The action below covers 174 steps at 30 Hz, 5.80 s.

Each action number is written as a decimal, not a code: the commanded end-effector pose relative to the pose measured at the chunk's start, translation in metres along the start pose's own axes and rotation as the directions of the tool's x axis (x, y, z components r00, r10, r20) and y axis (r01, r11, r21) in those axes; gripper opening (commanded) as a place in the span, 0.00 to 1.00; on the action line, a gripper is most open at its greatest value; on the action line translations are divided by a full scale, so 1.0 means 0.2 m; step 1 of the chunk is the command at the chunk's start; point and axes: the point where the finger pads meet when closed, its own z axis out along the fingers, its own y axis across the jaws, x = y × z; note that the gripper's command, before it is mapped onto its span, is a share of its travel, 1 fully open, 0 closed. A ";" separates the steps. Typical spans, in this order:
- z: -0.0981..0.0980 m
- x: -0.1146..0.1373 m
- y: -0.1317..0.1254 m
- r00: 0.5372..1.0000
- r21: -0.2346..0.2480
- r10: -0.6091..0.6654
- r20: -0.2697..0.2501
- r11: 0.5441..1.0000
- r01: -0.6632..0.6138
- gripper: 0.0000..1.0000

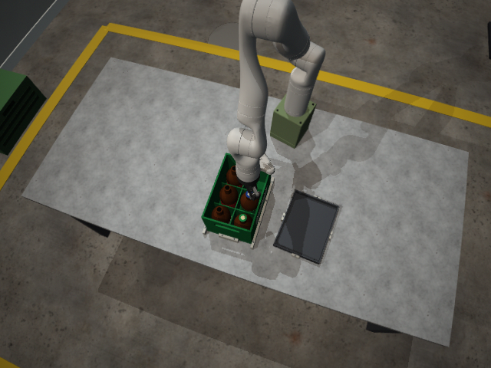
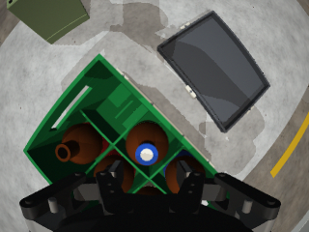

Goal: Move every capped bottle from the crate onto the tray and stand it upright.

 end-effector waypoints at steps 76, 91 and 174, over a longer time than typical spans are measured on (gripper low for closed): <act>0.32 0.01 -0.01 1.000 0.002 -0.012 -0.005 1.000 0.012 0.60; 0.31 0.01 0.00 1.000 0.002 -0.012 -0.005 1.000 0.012 0.60; -0.04 0.01 -0.01 1.000 0.003 -0.014 -0.008 1.000 0.014 0.00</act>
